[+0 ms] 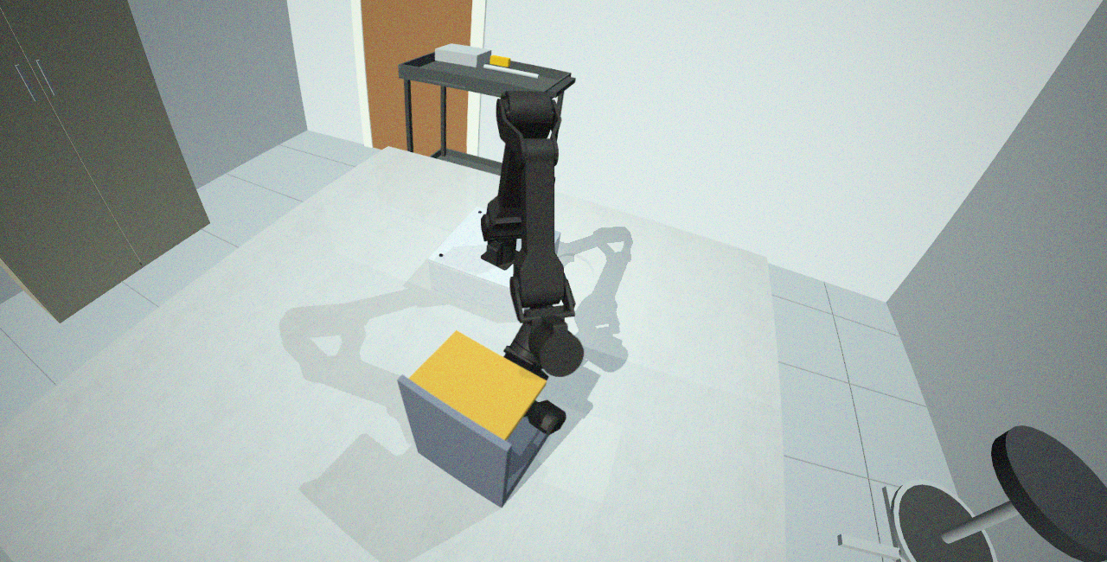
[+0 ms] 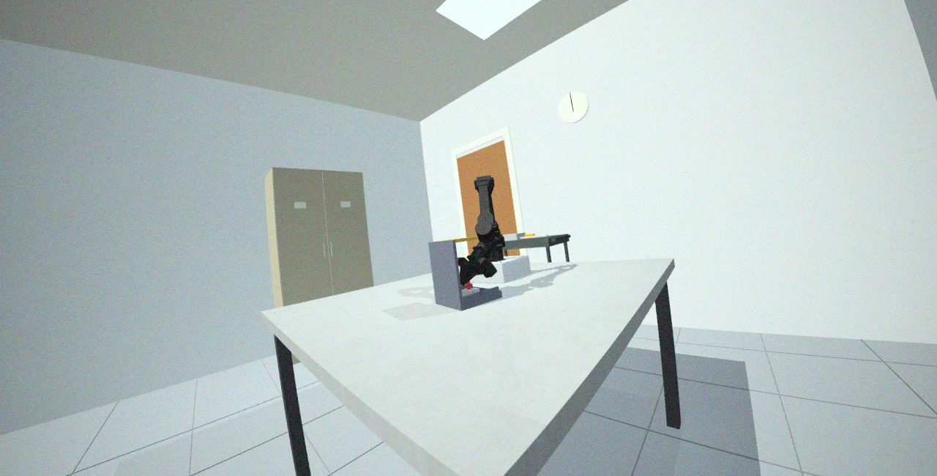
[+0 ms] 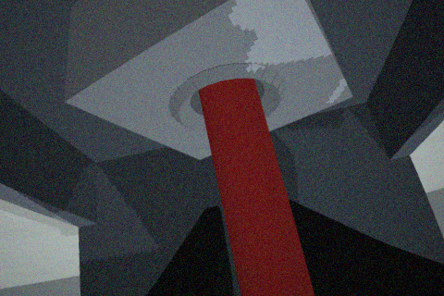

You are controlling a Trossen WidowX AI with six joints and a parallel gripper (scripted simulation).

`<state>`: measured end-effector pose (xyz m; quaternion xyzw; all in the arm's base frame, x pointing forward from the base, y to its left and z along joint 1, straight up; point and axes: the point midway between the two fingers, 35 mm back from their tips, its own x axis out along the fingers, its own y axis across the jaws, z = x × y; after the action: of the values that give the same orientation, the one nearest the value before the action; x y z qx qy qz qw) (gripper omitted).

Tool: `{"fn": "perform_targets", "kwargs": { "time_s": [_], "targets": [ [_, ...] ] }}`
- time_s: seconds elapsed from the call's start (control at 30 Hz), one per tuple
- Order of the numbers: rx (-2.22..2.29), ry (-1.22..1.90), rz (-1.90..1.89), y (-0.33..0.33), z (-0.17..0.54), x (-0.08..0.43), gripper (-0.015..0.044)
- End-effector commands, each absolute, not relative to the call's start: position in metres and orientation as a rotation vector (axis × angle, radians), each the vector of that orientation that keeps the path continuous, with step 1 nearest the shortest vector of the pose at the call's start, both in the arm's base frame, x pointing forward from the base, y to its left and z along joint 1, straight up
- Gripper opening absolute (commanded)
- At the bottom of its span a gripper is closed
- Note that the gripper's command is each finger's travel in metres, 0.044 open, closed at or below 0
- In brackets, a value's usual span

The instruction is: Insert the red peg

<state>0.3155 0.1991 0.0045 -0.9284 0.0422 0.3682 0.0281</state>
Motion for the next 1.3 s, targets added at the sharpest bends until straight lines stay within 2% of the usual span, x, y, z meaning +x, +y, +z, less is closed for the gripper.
{"fn": "perform_targets", "kwargs": {
  "time_s": [0.0, 0.1, 0.83, 1.1, 1.27],
  "targets": [
    [-2.865, 0.128, 1.133, 0.200, 0.005, 0.316, 0.0157],
    [-2.865, 0.128, 1.133, 0.200, 0.005, 0.316, 0.0220],
    [-2.862, 0.124, 1.166, 0.199, 0.000, 0.250, 0.0220],
    [-2.858, 0.125, 1.173, 0.203, 0.023, 0.235, 0.0430],
    [-2.856, 0.125, 1.175, 0.204, 0.041, 0.223, 0.0440]
  ]
}}
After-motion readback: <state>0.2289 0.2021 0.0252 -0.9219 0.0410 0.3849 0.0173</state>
